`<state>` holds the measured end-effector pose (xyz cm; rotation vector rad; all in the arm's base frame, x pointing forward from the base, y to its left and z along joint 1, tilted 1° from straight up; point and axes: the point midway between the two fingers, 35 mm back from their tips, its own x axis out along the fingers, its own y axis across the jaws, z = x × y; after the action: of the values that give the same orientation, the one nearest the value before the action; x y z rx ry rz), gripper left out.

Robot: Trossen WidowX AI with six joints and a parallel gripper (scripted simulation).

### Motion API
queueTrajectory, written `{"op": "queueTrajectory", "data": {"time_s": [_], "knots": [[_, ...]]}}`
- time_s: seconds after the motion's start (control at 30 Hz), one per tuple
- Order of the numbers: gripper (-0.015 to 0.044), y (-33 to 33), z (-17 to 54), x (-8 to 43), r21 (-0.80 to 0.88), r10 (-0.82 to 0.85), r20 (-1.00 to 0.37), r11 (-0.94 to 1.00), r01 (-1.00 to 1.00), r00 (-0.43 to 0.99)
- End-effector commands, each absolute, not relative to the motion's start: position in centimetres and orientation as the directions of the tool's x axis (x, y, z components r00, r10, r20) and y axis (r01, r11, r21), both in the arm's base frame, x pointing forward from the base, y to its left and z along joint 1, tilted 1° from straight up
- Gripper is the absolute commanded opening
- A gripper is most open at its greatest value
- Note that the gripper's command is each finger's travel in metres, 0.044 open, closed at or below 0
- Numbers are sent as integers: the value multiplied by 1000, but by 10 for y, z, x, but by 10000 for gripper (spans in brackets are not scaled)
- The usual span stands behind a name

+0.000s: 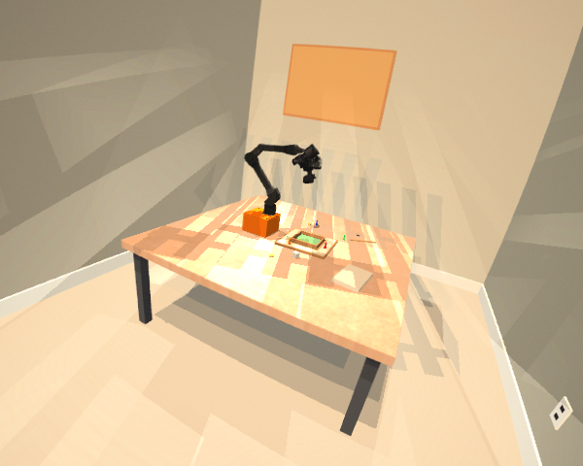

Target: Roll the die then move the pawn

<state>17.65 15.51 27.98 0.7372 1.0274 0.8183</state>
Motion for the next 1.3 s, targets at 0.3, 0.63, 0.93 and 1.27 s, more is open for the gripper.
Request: {"op": "queueTrajectory", "data": {"time_s": [0.3,0.63,0.93,1.27], "knots": [[275,14,193,316,541,410,-757,830,137,509],[275,-135,94,331,216,97,-945,901,376,311],[275,-228,13,274,6,-12,-999,895,445,38],[275,-234,-4,279,6,-13,-999,895,445,38]]}}
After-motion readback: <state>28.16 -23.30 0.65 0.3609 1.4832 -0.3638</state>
